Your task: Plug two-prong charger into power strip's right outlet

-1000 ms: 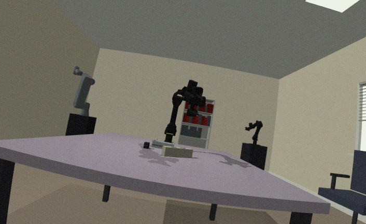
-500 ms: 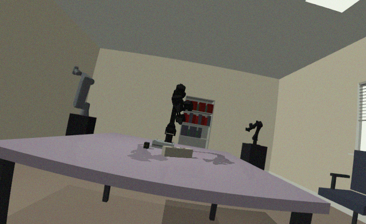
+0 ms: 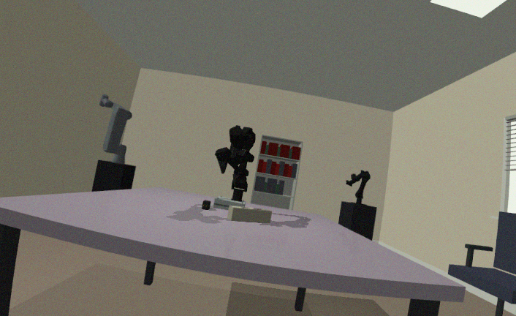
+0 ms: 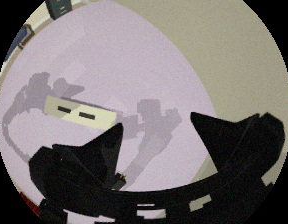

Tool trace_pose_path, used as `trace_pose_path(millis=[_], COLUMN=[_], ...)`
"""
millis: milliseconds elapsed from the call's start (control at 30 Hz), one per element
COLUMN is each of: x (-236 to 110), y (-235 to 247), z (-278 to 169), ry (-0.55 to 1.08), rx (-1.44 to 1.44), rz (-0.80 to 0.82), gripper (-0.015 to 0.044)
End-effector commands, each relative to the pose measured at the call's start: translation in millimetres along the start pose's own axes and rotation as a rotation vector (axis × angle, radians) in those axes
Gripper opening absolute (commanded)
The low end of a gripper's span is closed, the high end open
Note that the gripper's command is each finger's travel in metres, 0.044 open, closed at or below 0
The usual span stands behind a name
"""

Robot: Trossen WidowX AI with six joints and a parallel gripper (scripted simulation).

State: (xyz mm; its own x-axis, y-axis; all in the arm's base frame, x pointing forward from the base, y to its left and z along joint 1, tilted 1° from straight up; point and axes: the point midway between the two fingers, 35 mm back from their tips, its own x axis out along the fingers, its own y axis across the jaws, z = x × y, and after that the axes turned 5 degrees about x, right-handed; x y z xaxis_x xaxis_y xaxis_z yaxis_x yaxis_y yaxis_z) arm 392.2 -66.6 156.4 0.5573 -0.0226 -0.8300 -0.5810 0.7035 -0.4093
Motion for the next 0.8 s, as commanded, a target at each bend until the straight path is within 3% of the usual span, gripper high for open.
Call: trace_pose_path(millis=[0,767], x=[5,-4], y=[5,53], z=[-29,-171], ry=[0.074,0.472], rx=[0.099,0.704], rz=[0.034,0.182], gripper=[0.0440,0.0440])
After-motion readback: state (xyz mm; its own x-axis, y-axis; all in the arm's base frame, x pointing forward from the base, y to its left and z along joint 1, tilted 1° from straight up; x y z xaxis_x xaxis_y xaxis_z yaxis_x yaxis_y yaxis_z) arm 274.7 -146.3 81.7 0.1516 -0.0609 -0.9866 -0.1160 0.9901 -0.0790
